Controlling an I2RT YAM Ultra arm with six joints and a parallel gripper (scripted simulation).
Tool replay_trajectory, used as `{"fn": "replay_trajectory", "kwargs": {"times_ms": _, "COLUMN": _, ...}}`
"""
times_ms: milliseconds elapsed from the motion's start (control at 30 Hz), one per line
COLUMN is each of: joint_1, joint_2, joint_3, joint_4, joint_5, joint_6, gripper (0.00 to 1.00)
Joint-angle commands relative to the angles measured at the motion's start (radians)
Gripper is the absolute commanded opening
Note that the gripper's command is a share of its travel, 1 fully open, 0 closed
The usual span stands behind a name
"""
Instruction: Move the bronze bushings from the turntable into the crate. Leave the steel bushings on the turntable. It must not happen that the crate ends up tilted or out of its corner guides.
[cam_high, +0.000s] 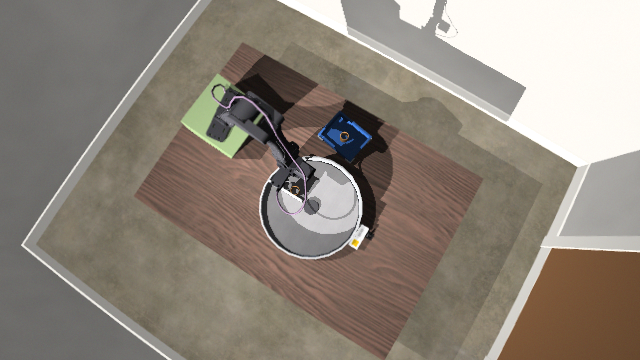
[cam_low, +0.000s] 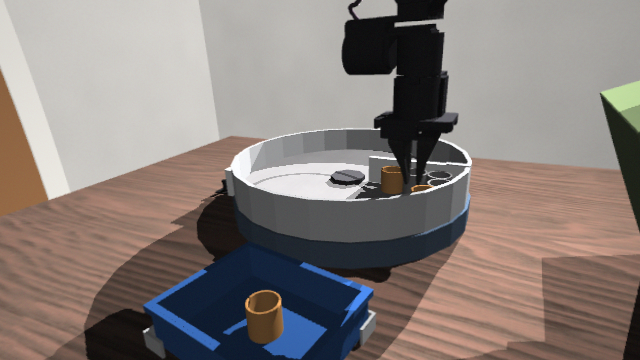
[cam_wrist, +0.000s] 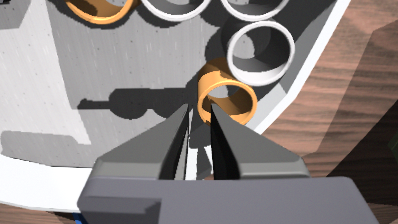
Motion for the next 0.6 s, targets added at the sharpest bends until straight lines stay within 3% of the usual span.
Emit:
{"fn": "replay_trajectory", "kwargs": {"times_ms": 0, "joint_1": -0.009, "joint_2": -0.023, "joint_3": 0.032, "joint_4": -0.004, "joint_5": 0.007, "joint_6": -0.008, "gripper": 0.15}}
{"fn": "replay_trajectory", "kwargs": {"times_ms": 567, "joint_1": 0.005, "joint_2": 0.007, "joint_3": -0.024, "joint_4": 0.019, "joint_5": 0.012, "joint_6": 0.001, "gripper": 0.15}}
